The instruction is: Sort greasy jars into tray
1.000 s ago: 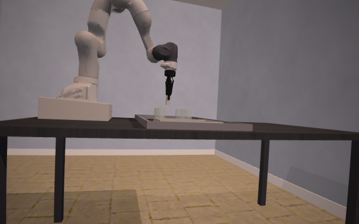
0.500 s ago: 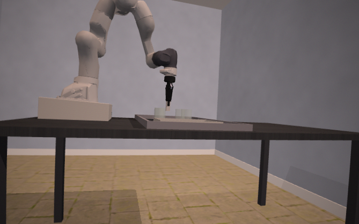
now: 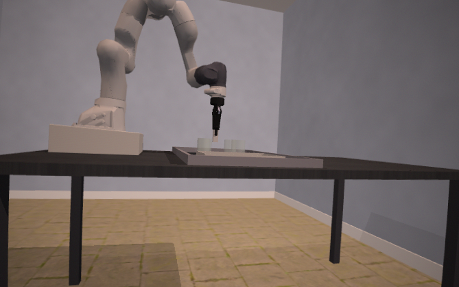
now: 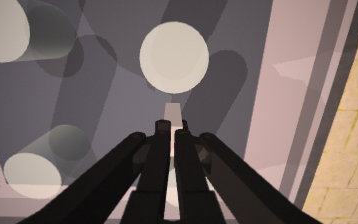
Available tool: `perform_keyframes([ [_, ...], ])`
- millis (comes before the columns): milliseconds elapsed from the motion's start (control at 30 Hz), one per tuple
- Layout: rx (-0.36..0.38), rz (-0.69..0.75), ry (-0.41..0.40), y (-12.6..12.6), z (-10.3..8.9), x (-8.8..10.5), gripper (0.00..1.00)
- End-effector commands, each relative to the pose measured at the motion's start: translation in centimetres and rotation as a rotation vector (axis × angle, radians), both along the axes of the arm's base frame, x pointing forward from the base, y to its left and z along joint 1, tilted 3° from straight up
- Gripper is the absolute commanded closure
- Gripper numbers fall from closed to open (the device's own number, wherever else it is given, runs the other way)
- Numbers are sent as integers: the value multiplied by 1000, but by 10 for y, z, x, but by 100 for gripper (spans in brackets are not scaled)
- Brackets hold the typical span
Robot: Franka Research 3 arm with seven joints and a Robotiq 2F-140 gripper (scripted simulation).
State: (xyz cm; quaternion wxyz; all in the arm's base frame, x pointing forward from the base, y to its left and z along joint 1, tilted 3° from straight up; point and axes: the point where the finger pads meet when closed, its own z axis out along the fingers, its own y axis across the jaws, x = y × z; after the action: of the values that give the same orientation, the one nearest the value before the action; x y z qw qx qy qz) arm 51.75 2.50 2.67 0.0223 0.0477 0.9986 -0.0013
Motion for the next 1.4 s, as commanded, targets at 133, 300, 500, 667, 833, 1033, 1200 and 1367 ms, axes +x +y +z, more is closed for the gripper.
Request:
perform_keyframes([
  [133,-1,-11,-4,0,0,0,100],
  [300,-1,-11,-4,0,0,0,100],
  [500,-1,-11,-4,0,0,-1,100],
  [667,-1,-11,-4,0,0,-2,100],
  [833,-1,-11,-4,0,0,-2,100],
  [1033,-1,-11,-4,0,0,-3,100],
  [1200,-1,-11,-4,0,0,-4,100],
  [1367,-1,-11,-4,0,0,-4,100],
])
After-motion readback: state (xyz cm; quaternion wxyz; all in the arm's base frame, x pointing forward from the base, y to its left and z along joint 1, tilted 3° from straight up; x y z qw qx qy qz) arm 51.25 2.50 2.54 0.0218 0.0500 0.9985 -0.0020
